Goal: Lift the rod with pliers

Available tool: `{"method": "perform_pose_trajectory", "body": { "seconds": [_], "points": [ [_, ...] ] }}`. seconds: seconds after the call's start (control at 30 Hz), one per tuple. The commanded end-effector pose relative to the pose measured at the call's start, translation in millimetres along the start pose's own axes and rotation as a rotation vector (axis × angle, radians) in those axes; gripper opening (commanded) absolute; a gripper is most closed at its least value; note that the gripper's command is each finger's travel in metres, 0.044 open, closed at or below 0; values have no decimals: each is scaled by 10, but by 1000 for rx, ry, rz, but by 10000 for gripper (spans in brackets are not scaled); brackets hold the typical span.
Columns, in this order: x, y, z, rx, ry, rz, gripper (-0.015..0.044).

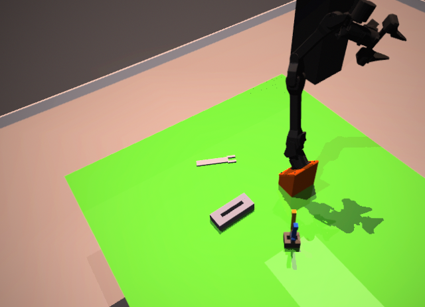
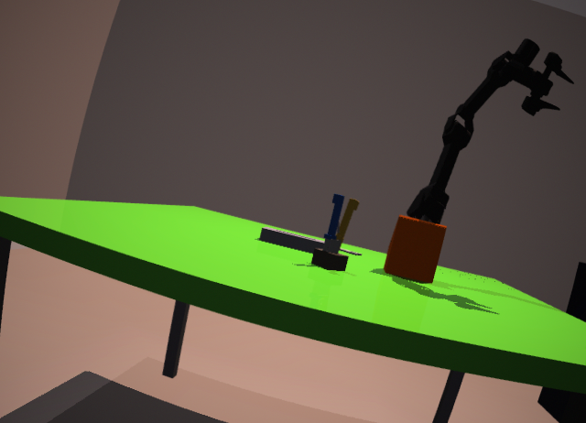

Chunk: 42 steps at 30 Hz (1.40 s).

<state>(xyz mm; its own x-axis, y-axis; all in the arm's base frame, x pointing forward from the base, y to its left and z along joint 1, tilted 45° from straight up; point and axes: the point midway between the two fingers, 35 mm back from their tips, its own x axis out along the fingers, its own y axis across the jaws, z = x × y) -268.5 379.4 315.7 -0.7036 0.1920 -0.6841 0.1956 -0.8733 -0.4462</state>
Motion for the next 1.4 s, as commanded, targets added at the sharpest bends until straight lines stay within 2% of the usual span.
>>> {"method": "perform_pose_trajectory", "body": {
  "seconds": [0.0,0.07,0.33,0.63,0.83,1.0,1.2,1.37],
  "points": [
    [-18,-1,-21,8,6,-4,426],
    [-171,-20,-200,75,50,-45,440],
    [-1185,-232,-1392,420,235,-406,440],
    [-2501,196,-2468,785,415,-861,440],
    [-3360,837,-2922,997,518,-1204,440],
    [-3999,1556,-3099,1143,595,-1523,440],
    [-4587,2576,-3041,1255,676,-1952,440],
    [-4849,3463,-2772,1267,738,-2327,440]
  ]
}}
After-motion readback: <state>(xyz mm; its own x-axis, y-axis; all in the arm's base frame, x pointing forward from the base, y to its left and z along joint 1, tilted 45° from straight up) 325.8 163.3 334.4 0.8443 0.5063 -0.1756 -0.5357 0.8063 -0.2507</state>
